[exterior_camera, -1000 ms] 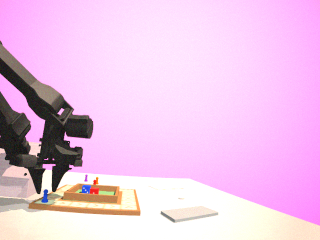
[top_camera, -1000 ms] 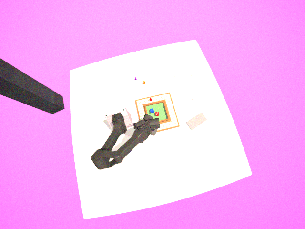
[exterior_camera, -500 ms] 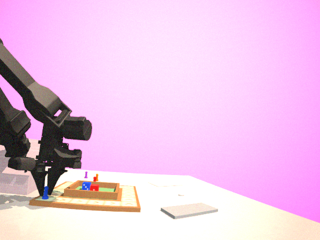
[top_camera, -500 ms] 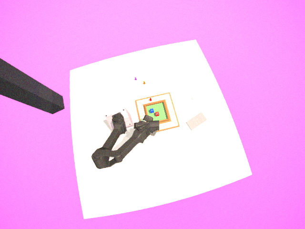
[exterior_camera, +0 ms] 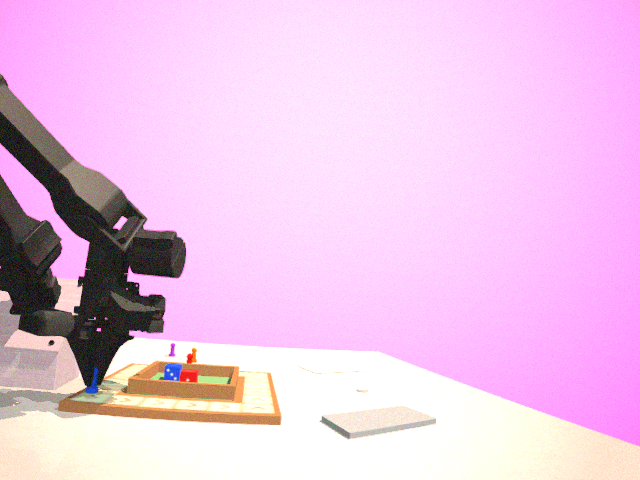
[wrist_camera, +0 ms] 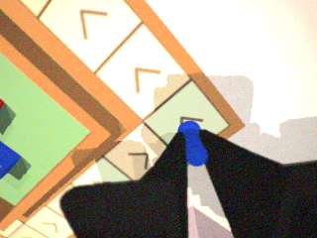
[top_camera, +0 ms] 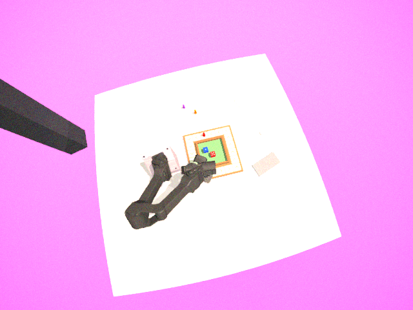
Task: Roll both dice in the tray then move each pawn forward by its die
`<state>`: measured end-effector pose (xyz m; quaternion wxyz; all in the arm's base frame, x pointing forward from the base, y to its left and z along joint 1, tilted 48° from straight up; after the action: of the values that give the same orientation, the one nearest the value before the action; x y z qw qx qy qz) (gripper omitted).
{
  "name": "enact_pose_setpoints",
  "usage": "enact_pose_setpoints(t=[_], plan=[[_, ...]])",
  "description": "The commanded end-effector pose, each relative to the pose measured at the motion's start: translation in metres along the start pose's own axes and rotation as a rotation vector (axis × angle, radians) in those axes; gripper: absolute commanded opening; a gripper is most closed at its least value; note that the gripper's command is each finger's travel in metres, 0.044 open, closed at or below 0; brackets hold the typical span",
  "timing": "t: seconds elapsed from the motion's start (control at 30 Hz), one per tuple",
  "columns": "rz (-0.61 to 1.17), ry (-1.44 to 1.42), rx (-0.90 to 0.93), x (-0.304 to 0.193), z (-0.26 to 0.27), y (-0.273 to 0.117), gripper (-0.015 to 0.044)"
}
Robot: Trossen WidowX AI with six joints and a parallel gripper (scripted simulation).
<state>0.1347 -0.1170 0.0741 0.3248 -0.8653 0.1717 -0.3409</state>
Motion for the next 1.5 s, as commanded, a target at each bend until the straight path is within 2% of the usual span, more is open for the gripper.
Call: enact_pose_setpoints(t=[0.0,1.0,1.13,1.47], plan=[[0.002,0.008,0.024,0.004,0.006,-0.013,0.0000],[-0.006,0.004,-0.002,0.003,0.007,-0.119,0.0000],[-0.006,0.004,-0.001,0.004,0.008,-0.118,0.0000],[0.002,0.003,0.015,0.018,0.023,-0.086,0.0000]])
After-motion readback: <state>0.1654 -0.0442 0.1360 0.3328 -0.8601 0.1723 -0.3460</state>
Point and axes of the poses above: the point midway between the two fingers, 35 mm back from their tips, its own y axis out along the fingers, its own z axis across the jaws, x = y × z, the point moved 4 cm from there along -y, back along the fingers
